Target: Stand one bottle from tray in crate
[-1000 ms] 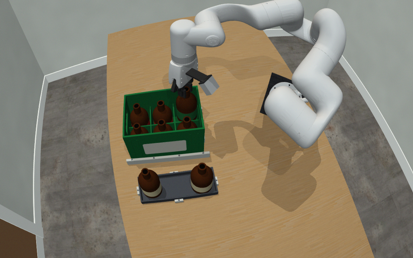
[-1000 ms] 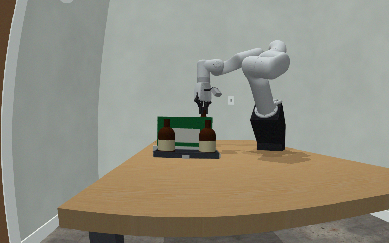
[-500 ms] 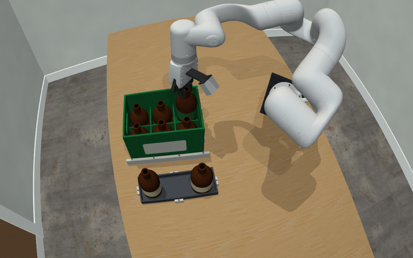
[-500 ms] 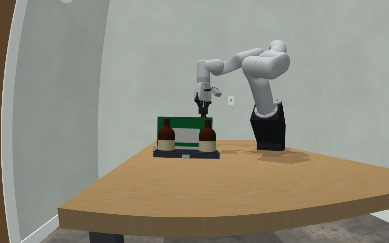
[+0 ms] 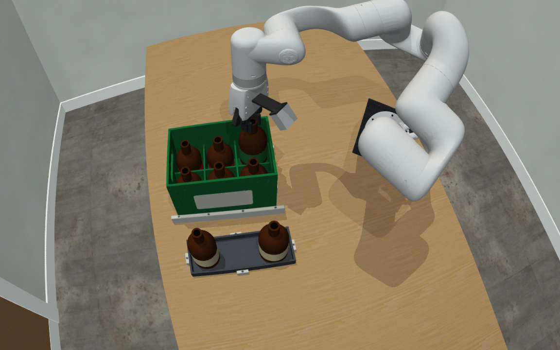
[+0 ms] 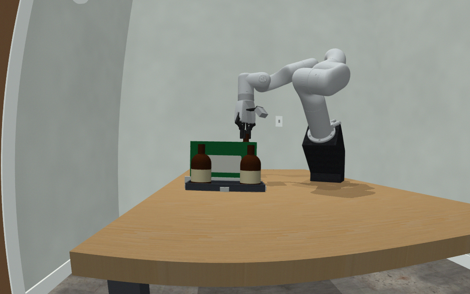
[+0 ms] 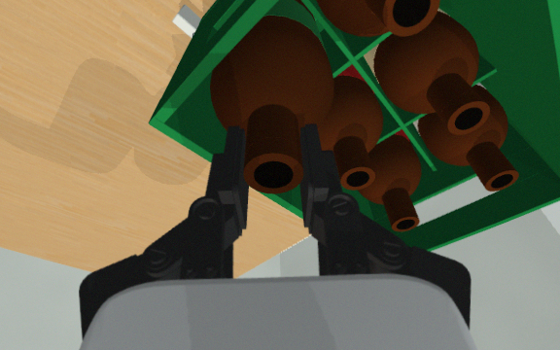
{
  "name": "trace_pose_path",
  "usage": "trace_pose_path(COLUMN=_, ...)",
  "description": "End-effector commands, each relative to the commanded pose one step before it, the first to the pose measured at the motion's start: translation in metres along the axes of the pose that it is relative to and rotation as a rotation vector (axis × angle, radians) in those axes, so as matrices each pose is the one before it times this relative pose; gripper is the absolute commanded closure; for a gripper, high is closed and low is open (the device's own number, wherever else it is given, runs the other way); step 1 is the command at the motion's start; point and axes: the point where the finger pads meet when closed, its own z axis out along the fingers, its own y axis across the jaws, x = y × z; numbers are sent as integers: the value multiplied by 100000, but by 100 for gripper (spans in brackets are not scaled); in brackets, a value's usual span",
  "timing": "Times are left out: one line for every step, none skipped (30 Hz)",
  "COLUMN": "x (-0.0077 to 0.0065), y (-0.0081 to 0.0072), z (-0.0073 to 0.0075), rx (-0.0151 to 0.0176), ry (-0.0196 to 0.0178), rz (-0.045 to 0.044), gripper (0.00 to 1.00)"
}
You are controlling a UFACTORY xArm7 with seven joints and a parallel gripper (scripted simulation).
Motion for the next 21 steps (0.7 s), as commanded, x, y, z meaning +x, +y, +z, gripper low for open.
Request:
trace_pose_path(x=-109, y=-21, z=125, rx=54, ry=-356, rz=47, gripper=100)
trace_pose_path(x=0, y=0, z=84, rx=0, ry=0, rz=0, gripper=100)
trace_pose_path(x=0, y=0, z=89, rx=0, ry=0, rz=0, gripper=100)
trace_pose_path(x=0, y=0, z=95, rx=0, ry=0, rz=-1, gripper=100)
trace_pose_path(x=0, y=0, z=0, rx=0, ry=0, rz=0, gripper=100)
trace_pose_path(x=0, y=0, z=0, rx=0, ry=0, rz=0, gripper=100)
trace_pose_path(x=0, y=0, z=99, rx=0, ry=0, rz=0, gripper=100)
trace_pose_path(x=-1, y=0, z=104, rx=0, ry=0, rz=1, gripper=100)
trace_pose_path(x=0, y=0, z=108, rx=0, ry=0, rz=0, gripper=100)
trace_pose_path(x=0, y=0, z=112, rx=0, ry=0, rz=0, gripper=100)
trace_pose_path(x=0, y=0, z=115, rx=0, ry=0, rz=-1, gripper=100)
trace_pose_path(x=-1, y=0, z=117, rx=0, ry=0, rz=1, gripper=100)
trace_pose_path(x=0, y=0, z=119, rx=0, ry=0, rz=0, gripper=100)
trace_pose_path(x=0, y=0, z=121, rx=0, ry=0, rz=-1, gripper=100)
trace_pose_path(x=0, y=0, z=122, rx=0, ry=0, rz=0, gripper=100)
trace_pose_path(x=-1, y=0, z=123, rx=0, ry=0, rz=1, gripper=100)
trace_pose_path(x=0, y=0, z=123, rx=0, ry=0, rz=0, gripper=100)
trace_pose_path(x=1, y=0, z=123, rx=0, ry=0, rz=-1, gripper=100)
trace_pose_path(x=-1, y=0, z=121, rx=0, ry=0, rz=1, gripper=100)
trace_pose_path(x=0, y=0, z=120, rx=0, ry=0, rz=0, gripper=100)
trace_pose_path(x=0, y=0, z=118, rx=0, ry=0, rz=0, gripper=100)
